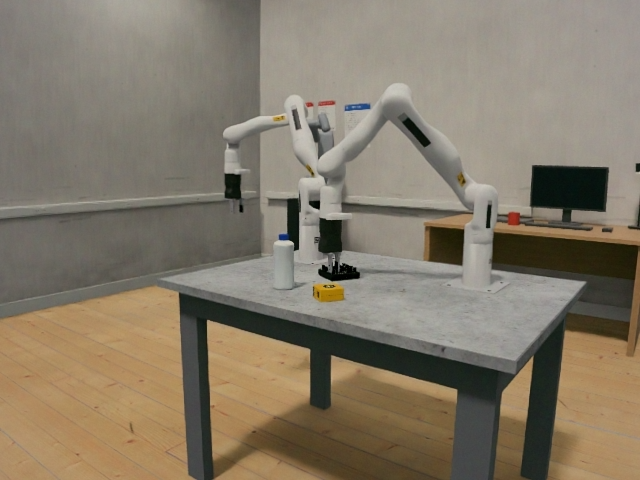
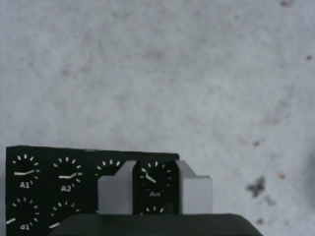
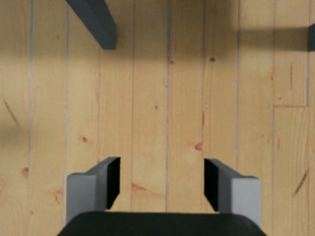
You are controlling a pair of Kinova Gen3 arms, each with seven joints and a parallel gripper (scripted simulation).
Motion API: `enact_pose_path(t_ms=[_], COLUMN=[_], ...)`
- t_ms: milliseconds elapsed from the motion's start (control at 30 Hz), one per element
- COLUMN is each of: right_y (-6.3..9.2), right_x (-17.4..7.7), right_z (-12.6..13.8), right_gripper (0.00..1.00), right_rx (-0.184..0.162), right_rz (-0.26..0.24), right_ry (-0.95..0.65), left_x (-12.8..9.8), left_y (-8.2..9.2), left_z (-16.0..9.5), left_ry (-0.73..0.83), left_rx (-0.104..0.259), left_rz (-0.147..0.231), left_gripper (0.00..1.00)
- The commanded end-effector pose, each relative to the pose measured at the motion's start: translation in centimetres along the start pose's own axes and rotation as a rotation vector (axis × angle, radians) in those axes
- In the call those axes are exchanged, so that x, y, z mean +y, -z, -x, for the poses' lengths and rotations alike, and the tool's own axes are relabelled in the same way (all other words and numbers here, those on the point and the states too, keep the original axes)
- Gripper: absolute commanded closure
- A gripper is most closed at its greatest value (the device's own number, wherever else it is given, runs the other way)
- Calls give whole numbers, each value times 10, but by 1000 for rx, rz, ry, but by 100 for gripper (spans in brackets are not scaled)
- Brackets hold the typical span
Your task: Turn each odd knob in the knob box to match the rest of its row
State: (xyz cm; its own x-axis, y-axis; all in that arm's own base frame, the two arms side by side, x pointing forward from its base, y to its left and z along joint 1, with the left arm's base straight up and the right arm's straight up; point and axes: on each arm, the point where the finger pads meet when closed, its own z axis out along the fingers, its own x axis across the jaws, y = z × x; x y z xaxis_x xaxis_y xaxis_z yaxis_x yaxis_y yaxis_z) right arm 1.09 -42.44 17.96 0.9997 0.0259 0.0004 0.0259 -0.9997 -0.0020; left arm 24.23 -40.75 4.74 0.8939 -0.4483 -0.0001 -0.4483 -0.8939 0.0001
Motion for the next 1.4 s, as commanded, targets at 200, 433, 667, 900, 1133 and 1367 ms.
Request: enact_pose_path(t_ms=[200,433,667,900,1133,1367], right_y=[1,1,1,1,1,1], right_x=[0,0,0,0,0,0], right_z=[0,0,0,0,0,0], right_gripper=[0,0,0,0,0,0], right_rx=[0,0,0,0,0,0], right_rz=[2,2,2,2,2,2], right_ry=[0,0,0,0,0,0], left_x=[0,0,0,0,0,0], left_y=[1,1,1,1,1,1], left_z=[0,0,0,0,0,0], left_ry=[0,0,-2,-11,-41,-96], left_rx=[2,2,2,2,2,2], left_rz=[1,1,1,1,1,1], left_gripper=[70,70,70,70,70,70])
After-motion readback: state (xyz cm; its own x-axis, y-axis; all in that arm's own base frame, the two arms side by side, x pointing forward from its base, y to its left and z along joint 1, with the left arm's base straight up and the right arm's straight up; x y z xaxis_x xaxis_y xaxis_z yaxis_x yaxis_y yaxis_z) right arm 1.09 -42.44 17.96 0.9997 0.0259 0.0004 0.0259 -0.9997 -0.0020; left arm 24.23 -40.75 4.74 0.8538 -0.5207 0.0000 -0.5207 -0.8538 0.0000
